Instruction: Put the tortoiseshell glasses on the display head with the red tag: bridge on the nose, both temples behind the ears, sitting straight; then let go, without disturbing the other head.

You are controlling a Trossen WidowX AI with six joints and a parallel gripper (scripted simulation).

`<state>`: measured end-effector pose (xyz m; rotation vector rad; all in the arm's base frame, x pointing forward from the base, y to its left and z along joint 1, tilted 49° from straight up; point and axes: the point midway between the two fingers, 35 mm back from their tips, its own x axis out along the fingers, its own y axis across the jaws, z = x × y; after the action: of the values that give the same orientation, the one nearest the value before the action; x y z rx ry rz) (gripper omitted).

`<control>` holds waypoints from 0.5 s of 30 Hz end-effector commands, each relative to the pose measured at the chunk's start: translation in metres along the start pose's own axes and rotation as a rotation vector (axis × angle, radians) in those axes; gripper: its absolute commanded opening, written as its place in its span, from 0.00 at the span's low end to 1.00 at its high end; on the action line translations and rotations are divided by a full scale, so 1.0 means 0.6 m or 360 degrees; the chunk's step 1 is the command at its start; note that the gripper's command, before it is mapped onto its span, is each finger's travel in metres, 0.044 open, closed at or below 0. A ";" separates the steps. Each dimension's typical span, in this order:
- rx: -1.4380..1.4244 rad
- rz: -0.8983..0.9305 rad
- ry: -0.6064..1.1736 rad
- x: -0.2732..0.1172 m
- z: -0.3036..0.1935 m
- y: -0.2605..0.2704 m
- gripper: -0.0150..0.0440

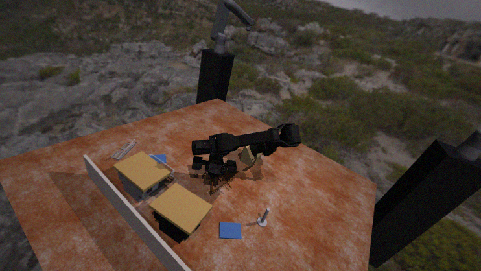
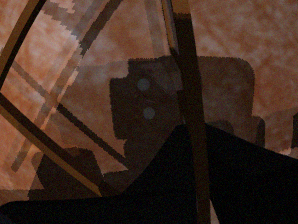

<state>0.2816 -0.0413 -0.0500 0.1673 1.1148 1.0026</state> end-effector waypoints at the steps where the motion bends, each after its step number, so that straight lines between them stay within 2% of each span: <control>1: -0.0002 -0.0005 0.0001 -0.015 0.001 -0.003 0.25; 15: 0.0002 -0.0010 0.0001 -0.148 0.003 -0.010 0.25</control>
<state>0.2810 -0.0924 -0.0085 0.1732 1.1205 1.0005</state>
